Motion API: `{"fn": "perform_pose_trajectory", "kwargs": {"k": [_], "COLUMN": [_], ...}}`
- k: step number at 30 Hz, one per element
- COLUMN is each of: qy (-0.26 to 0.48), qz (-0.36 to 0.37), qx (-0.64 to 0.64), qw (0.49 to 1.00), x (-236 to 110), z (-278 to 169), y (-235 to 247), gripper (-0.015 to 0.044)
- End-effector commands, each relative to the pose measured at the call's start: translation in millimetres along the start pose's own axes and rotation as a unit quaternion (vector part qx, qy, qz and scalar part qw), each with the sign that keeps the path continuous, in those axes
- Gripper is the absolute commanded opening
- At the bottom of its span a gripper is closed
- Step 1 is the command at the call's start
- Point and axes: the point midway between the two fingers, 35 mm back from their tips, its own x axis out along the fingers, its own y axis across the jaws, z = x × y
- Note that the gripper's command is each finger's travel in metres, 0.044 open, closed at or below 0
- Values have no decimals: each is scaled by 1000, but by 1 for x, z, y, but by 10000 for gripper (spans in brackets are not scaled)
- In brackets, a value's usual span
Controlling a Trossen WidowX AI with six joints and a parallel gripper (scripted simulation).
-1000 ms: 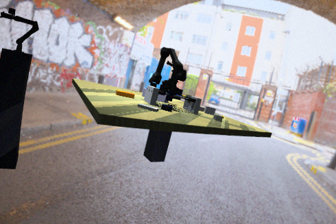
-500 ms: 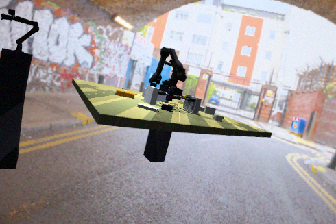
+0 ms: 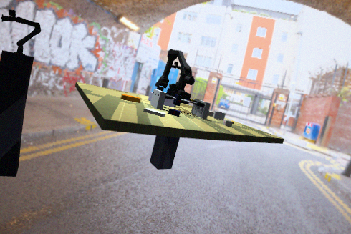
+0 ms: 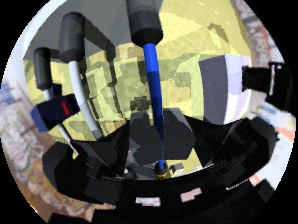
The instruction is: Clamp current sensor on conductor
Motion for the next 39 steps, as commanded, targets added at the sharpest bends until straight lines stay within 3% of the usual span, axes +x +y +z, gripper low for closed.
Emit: {"fn": "perform_pose_trajectory", "kwargs": {"k": [1,39], "qy": [0,1], "qz": [0,24], "qx": [0,-1], "qw": [1000,1000], "x": [0,-8], "z": [0,0], "y": [0,-1], "gripper": [0,0]}}
